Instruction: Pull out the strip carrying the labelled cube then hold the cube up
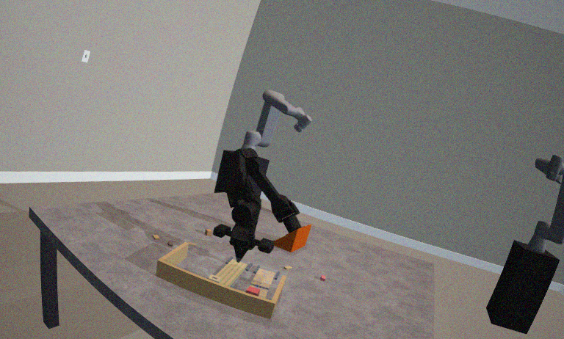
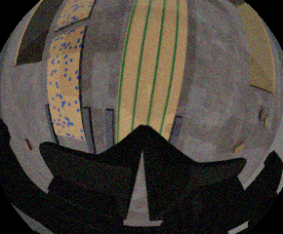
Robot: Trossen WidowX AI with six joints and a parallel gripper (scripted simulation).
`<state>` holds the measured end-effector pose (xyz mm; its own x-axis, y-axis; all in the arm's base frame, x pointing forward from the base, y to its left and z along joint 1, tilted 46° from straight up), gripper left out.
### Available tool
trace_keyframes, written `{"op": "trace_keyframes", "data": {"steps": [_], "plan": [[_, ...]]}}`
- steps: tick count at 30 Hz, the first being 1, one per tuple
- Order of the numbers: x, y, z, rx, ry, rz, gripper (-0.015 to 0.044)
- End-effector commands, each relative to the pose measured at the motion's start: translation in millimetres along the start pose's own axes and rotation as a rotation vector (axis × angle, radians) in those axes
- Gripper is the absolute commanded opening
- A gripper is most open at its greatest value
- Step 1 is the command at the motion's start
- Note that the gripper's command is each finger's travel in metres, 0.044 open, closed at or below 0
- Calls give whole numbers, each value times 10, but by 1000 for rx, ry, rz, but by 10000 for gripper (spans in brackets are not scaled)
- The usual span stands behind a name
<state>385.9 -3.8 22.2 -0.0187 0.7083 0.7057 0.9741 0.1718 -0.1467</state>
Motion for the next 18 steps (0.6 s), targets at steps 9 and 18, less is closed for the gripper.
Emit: {"op": "trace_keyframes", "data": {"steps": [9, 18], "plan": [[-112, -28, -6, 6, -4, 10, 0], [-112, -28, -6, 6, -4, 10, 0]]}}
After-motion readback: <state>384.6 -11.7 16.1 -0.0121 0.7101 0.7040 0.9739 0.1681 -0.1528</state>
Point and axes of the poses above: the point midway between the two fingers, 35 mm back from their tips, its own x axis back along the fingers, its own z axis across the jaws, y = z × x, the point moved 3 cm from there along x, back along the fingers, and after that the axes turned 2 degrees about -x, right-handed, at the moved point
